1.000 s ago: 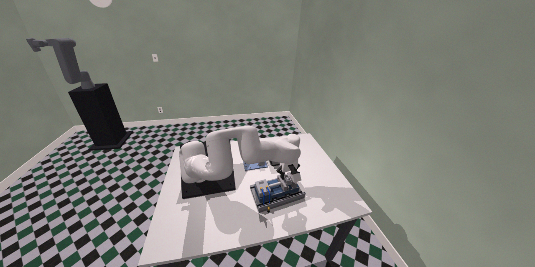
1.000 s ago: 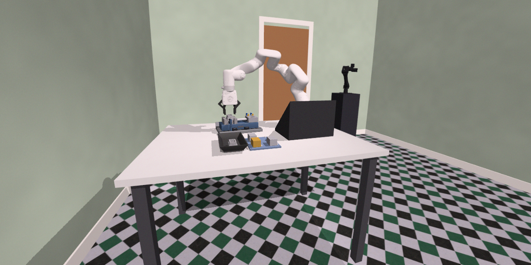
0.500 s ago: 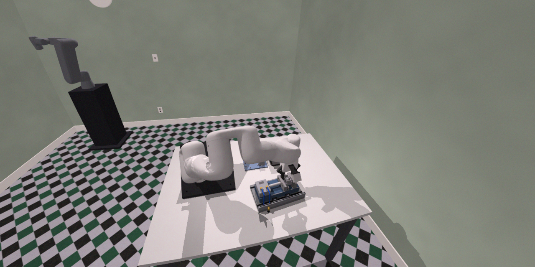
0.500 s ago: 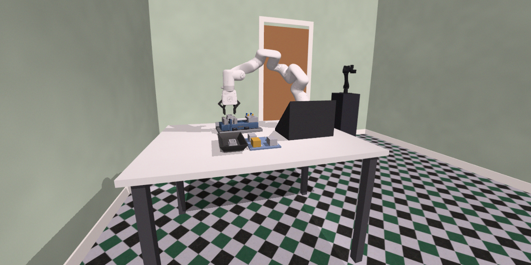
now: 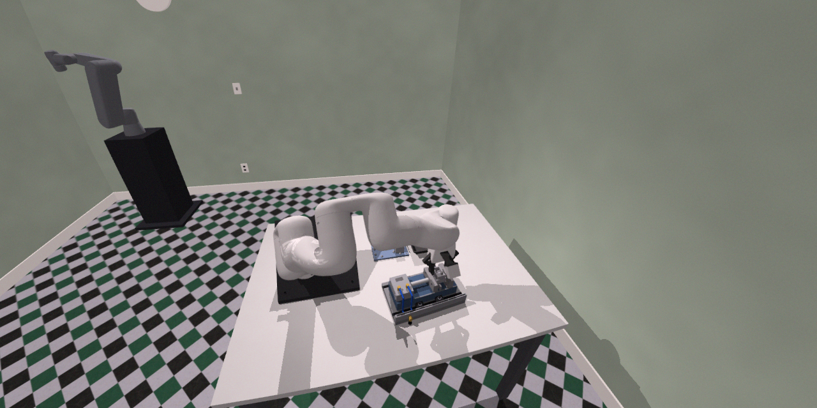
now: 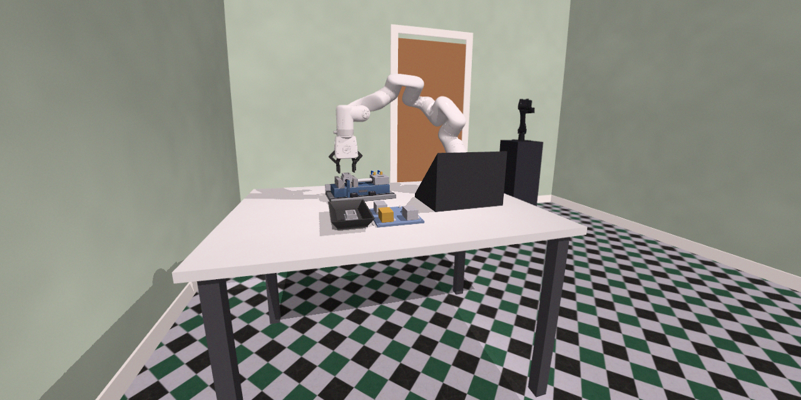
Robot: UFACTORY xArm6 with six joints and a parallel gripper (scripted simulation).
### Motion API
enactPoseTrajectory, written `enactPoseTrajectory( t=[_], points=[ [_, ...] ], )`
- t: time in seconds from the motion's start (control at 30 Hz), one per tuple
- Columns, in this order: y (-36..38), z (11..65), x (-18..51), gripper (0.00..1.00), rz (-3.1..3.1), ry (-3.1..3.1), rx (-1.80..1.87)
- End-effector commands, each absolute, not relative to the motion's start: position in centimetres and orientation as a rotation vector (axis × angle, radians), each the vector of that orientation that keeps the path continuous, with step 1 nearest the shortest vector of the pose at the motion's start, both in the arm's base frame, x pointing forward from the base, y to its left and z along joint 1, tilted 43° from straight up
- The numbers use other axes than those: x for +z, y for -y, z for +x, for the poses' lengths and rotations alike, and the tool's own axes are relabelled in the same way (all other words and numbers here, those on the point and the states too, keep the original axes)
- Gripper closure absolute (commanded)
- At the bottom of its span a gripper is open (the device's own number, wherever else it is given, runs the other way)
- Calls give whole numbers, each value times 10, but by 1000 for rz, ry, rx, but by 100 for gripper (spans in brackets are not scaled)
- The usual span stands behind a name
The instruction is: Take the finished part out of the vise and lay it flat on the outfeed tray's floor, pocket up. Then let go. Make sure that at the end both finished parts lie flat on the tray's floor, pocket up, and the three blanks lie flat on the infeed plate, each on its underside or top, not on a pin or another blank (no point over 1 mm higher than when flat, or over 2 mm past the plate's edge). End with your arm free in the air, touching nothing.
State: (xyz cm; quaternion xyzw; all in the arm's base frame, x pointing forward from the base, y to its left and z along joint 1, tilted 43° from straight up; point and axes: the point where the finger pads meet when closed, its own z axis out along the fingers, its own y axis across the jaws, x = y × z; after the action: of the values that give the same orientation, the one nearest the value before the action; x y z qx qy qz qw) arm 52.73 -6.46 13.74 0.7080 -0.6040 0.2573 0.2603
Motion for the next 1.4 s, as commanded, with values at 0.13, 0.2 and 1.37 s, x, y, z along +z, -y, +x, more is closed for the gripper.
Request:
enactPoseTrajectory(
  t=[0.13, 0.2, 1.37],
  points=[
    [64, 528, 139, 31, 1919, 1637, 701],
    [64, 528, 139, 31, 1919, 1637, 701],
    [71, 529, 131, 31, 1919, 1637, 701]
  ],
)
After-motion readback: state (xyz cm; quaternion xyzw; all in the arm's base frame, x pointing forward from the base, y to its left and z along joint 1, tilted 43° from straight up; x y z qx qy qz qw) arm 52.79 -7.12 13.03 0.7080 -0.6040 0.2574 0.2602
